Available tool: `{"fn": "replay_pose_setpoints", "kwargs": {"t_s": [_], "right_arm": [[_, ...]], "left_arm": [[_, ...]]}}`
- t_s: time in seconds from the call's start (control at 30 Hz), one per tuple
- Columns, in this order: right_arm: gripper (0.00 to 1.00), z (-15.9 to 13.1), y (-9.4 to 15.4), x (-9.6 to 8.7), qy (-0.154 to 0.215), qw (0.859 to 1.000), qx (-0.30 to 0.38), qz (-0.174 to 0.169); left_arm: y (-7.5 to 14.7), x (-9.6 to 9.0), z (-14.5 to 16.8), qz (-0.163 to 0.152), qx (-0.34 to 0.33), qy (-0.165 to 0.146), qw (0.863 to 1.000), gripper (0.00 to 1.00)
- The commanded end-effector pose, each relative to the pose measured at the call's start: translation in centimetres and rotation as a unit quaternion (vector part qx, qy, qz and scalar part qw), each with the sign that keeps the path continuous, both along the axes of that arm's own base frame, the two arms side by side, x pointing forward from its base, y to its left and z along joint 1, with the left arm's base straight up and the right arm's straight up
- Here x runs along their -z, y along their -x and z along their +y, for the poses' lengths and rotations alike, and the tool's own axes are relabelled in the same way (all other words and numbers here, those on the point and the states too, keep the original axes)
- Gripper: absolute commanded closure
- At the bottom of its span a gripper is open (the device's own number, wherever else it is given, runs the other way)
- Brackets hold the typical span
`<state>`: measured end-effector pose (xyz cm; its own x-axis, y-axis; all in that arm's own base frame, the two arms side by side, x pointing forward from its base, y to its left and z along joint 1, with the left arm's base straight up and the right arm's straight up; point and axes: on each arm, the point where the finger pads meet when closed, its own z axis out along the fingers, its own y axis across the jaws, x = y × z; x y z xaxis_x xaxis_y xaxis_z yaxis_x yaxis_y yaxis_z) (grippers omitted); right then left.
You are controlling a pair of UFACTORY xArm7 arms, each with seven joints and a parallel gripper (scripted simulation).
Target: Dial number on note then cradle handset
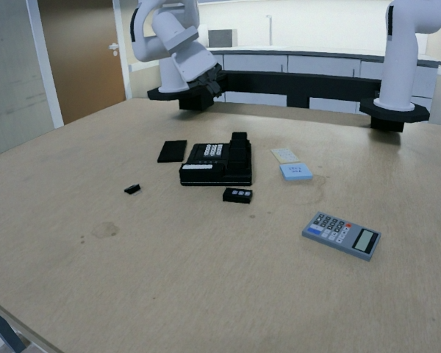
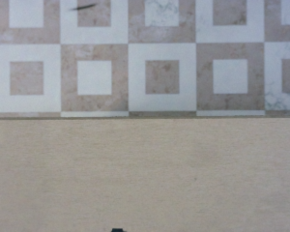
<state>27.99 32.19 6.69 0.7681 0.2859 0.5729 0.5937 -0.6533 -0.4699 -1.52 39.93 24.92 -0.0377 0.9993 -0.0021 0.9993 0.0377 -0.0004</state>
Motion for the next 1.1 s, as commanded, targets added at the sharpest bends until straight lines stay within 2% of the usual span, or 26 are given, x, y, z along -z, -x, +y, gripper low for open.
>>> {"fn": "replay_pose_setpoints", "kwargs": {"t_s": [0.0, 0.27, 0.33, 0.6, 1.07], "right_arm": [[1.00, 0.0, 0.0, 0.7, -0.001, 1.000, 0.000, -0.001], [1.00, 0.0, 0.0, 3.4, -0.001, 1.000, 0.000, -0.001], [1.00, 0.0, 0.0, 3.4, -0.001, 1.000, 0.000, -0.001], [1.00, 0.0, 0.0, 5.5, -0.001, 1.000, 0.000, -0.001], [1.00, 0.0, 0.0, 6.1, -0.001, 1.000, 0.000, -0.001]], "left_arm": [[0.0, -0.1, 0.0, 0.000, 0.000, -0.001, 1.000, 0.00], [0.0, -0.1, 0.0, 0.000, 0.000, -0.001, 1.000, 0.00], [0.0, -0.1, 0.0, 0.000, 0.000, -0.001, 1.000, 0.00], [0.0, -0.1, 0.0, 0.000, 0.000, -0.001, 1.000, 0.00], [0.0, -0.1, 0.0, 0.000, 0.000, -0.001, 1.000, 0.00]]}}
